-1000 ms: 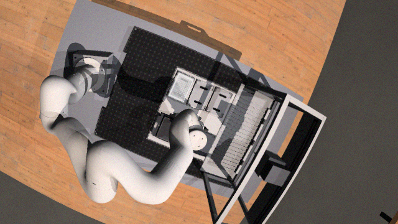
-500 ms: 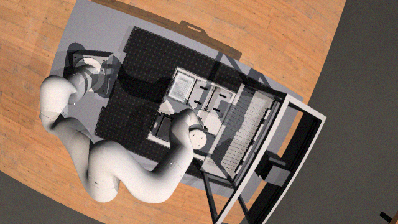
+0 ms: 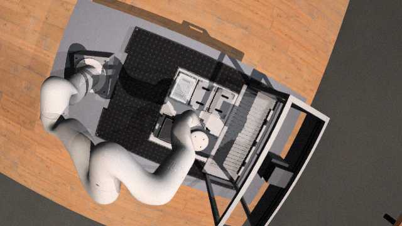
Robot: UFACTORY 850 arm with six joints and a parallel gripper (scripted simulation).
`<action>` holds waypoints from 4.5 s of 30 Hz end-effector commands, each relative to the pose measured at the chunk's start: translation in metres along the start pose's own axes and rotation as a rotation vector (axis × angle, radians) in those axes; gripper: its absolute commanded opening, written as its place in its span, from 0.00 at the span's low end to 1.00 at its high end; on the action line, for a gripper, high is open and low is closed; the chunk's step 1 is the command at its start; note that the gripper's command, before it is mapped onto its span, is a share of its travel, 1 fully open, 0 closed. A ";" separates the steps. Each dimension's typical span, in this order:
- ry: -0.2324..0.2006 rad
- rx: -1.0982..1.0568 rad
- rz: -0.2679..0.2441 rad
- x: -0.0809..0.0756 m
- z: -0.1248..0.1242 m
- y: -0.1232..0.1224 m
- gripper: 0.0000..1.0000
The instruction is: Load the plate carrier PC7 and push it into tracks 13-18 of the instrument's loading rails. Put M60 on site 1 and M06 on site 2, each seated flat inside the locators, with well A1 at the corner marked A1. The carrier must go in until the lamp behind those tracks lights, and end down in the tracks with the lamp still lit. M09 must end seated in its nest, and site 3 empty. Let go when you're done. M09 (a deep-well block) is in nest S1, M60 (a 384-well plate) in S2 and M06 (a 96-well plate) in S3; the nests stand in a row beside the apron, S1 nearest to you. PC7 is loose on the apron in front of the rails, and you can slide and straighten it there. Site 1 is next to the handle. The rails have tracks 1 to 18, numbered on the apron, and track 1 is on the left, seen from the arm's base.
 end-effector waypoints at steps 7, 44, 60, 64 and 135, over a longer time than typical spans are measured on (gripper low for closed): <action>0.003 0.000 0.000 -0.001 0.000 0.004 1.00; 0.003 0.000 0.000 -0.001 0.004 0.020 1.00; 0.003 0.000 0.000 -0.001 0.005 0.027 1.00; 0.003 0.000 0.000 -0.001 0.006 0.029 1.00; 0.003 0.000 0.001 -0.001 0.012 0.057 1.00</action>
Point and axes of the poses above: the point where the finger pads meet when closed, its own x axis out along the fingers, its own z axis across the jaws, y = z × x, the point moved 8 cm from there along -x, back along the fingers, and after that the axes turned 13 degrees about -x, right-handed, at the moved point
